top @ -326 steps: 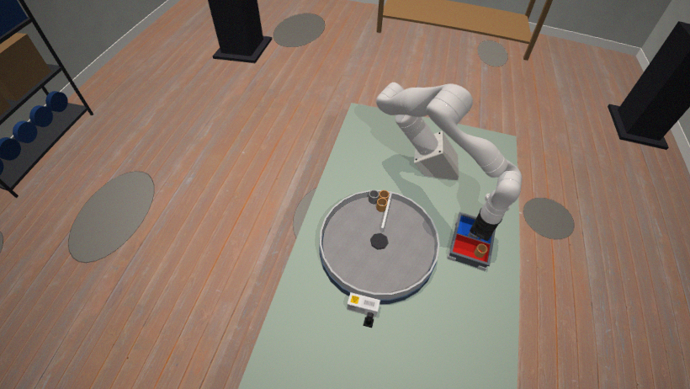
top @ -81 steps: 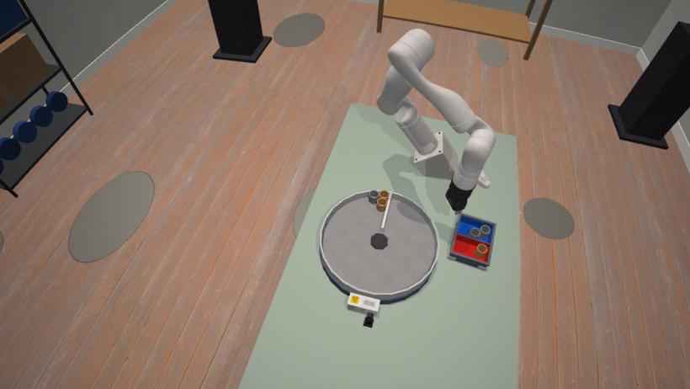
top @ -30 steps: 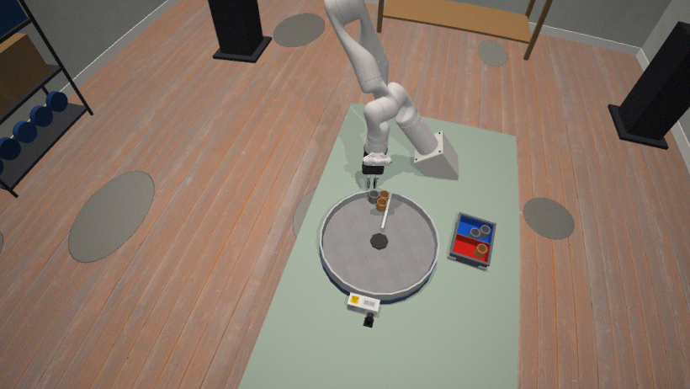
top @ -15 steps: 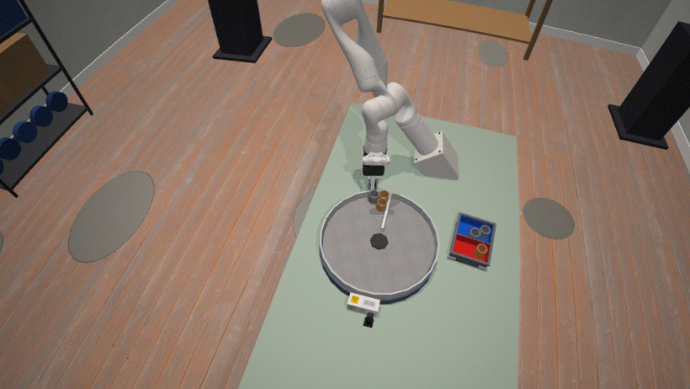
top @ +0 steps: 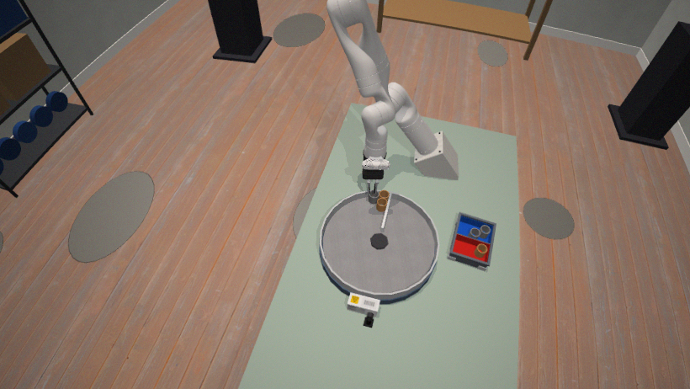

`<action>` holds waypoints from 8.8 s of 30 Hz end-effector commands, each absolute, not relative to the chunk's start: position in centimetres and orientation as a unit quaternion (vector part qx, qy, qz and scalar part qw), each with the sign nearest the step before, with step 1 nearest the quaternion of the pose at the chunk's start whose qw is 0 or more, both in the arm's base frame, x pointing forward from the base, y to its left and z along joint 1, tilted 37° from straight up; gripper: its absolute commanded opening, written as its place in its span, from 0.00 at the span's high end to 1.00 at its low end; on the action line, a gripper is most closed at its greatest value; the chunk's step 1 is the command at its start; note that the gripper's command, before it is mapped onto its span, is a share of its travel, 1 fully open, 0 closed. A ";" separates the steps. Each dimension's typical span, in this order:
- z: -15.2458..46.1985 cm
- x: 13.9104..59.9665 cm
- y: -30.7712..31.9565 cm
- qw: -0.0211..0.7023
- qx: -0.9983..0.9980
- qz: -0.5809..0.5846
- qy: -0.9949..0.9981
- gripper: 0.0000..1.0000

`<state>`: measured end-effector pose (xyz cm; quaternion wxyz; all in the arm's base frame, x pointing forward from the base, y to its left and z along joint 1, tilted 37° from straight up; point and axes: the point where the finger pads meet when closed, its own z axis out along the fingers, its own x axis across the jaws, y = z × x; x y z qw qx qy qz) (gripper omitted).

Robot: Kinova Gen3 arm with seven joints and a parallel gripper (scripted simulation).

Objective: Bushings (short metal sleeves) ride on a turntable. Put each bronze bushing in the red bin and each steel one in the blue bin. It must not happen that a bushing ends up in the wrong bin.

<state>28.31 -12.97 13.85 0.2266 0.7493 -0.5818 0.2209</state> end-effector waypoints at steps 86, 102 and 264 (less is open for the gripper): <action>10.9 28.3 -16.0 0.235 0.744 0.222 -0.585 1.00; 10.9 28.3 -16.0 0.235 0.744 0.222 -0.585 1.00; 14.2 28.1 -13.5 0.234 0.746 0.220 -0.583 1.00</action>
